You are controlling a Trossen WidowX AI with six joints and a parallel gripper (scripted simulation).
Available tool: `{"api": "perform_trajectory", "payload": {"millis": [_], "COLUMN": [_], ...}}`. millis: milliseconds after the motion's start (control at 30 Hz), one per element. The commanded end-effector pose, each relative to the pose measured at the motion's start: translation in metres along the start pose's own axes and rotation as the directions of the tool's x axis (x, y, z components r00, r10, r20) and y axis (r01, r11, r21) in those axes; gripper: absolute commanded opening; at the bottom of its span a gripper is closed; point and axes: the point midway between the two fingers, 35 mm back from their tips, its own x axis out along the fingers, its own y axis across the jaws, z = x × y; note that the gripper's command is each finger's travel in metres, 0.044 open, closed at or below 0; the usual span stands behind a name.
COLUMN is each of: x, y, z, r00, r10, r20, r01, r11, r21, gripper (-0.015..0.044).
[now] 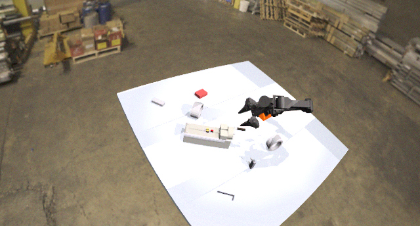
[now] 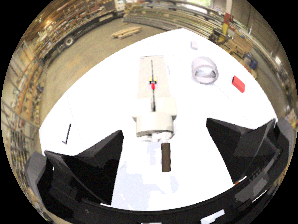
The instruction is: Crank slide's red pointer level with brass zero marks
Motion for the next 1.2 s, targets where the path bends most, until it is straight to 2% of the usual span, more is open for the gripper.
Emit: {"api": "perform_trajectory", "payload": {"millis": [0,333,733,1167], "x": [0.013,0.047,0.081,0.116], "y": [-0.002,-0.014,-0.044,-0.044], "z": [0.016,0.057,0.100,0.067], "r00": [0.999,0.979,0.928,0.926], "r10": [0.045,0.189,0.360,0.363], "r20": [-0.026,-0.075,-0.098,-0.098], "r01": [-0.046,-0.203,-0.359,-0.361], "r11": [0.996,0.939,0.789,0.786], "r21": [-0.071,-0.279,-0.499,-0.502], "gripper": [0.0440,0.0440,0.0440,0.0440]}}
